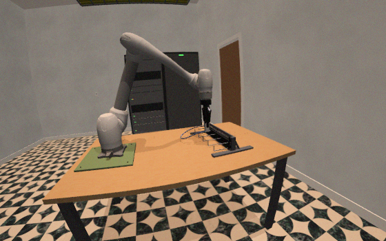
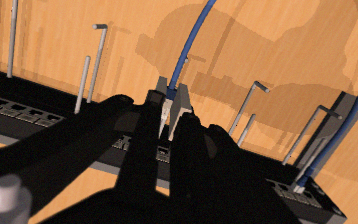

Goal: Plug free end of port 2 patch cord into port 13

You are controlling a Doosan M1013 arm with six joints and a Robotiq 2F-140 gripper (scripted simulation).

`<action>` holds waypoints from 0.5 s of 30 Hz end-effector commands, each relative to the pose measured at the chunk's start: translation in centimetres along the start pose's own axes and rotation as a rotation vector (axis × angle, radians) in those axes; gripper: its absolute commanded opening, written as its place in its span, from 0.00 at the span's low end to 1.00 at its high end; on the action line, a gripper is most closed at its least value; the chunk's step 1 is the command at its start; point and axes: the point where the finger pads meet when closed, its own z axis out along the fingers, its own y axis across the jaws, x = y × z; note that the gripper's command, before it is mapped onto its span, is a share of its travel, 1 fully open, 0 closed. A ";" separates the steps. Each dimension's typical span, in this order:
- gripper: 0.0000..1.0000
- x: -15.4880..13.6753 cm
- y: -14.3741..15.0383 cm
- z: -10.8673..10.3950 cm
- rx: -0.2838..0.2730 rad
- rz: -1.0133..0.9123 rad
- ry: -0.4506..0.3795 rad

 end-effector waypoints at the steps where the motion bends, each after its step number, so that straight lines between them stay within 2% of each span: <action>1: 0.00 -0.5 0.0 0.5 0.000 0.000 0.000; 15: 0.00 -1.4 0.0 1.3 0.000 0.000 0.000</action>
